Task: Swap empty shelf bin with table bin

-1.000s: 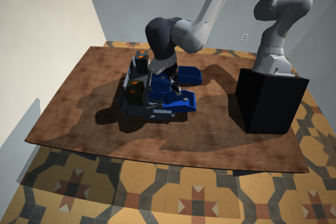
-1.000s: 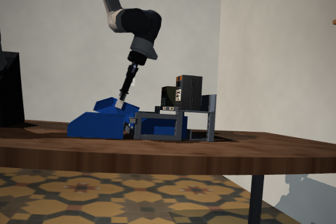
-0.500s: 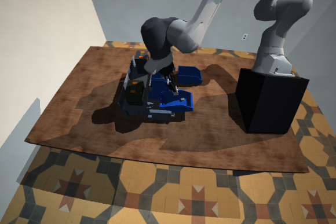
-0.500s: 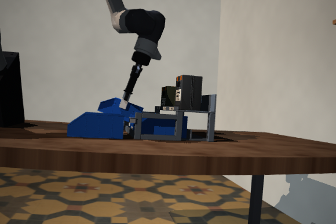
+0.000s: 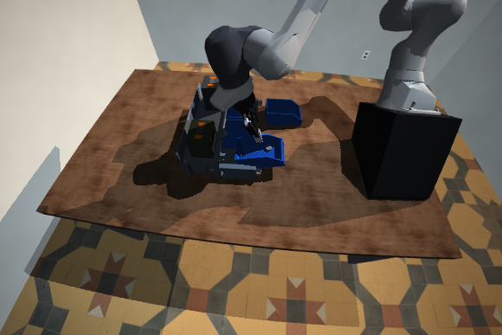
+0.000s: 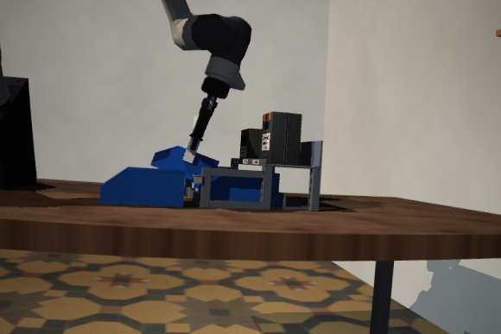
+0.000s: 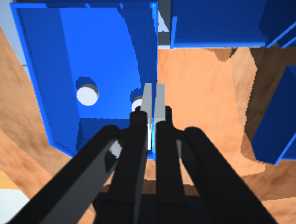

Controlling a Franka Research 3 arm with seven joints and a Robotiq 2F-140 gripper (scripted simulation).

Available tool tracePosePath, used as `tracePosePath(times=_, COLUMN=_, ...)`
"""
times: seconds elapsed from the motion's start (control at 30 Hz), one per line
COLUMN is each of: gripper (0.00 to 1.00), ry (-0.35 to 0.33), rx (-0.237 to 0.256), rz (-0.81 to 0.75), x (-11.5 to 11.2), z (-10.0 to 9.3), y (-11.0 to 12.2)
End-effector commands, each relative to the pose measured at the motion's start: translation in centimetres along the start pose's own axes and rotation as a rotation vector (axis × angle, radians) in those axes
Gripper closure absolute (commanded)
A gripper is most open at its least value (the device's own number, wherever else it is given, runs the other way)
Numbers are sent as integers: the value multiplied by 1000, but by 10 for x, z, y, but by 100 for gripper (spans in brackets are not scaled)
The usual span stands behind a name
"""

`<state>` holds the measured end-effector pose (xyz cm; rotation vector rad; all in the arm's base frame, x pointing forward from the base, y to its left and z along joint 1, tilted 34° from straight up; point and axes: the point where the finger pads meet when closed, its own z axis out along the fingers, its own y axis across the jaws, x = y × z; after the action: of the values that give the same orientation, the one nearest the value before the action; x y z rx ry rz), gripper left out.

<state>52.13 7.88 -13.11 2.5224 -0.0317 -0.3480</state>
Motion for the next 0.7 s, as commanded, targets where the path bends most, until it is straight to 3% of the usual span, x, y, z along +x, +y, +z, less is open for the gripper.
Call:
tracePosePath(times=0.0, gripper=100, ry=-5, rx=-3, rz=-15, x=0, z=-1, y=0)
tracePosePath(times=0.67, gripper=100, ry=-4, rx=-2, rz=-15, x=11, z=-5, y=-1)
